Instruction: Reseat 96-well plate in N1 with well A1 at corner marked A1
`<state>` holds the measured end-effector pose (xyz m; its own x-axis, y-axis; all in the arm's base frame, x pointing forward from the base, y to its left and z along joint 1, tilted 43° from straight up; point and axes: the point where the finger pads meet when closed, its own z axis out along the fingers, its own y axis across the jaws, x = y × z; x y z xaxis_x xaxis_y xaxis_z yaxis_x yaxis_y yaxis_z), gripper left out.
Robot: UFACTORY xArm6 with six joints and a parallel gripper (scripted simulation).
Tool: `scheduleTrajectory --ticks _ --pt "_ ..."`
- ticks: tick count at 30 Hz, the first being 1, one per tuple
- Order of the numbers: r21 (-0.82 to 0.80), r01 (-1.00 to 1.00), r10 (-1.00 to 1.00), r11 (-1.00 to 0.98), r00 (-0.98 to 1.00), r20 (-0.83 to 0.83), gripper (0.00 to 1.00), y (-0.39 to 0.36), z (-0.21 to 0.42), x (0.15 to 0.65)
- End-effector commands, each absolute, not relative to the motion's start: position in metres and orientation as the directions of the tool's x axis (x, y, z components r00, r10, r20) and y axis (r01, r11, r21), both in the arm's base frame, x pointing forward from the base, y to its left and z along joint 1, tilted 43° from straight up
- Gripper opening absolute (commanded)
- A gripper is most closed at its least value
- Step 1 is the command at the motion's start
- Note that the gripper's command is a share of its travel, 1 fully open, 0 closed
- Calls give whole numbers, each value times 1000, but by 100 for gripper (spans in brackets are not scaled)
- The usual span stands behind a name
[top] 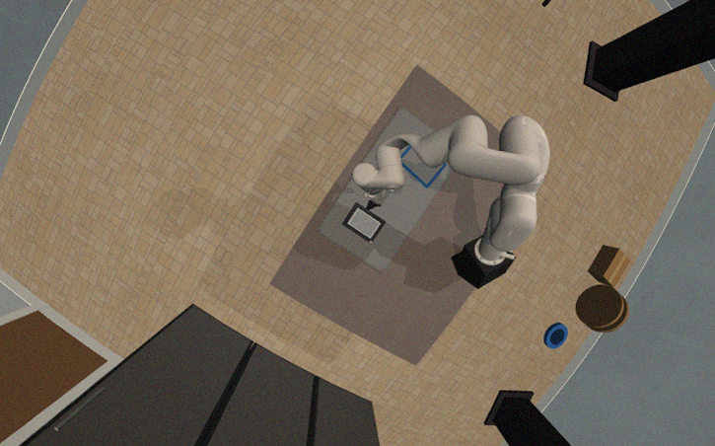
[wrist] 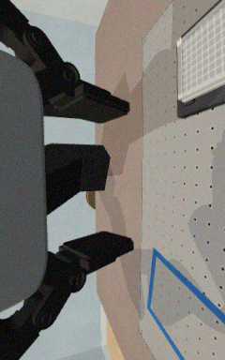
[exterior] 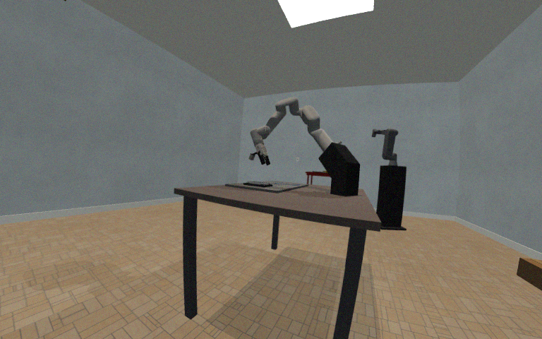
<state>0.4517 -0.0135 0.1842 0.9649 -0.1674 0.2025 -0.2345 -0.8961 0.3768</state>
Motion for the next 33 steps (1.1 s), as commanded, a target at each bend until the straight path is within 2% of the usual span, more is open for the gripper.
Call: scheduleTrajectory --ticks 1,19,33 --pt "418 -271 -167 -867 949 269 100 -9 175 463" --pt "431 -320 -103 -843 885 455 100 24 141 488" --pt "405 -319 -68 -857 849 524 100 54 117 497"
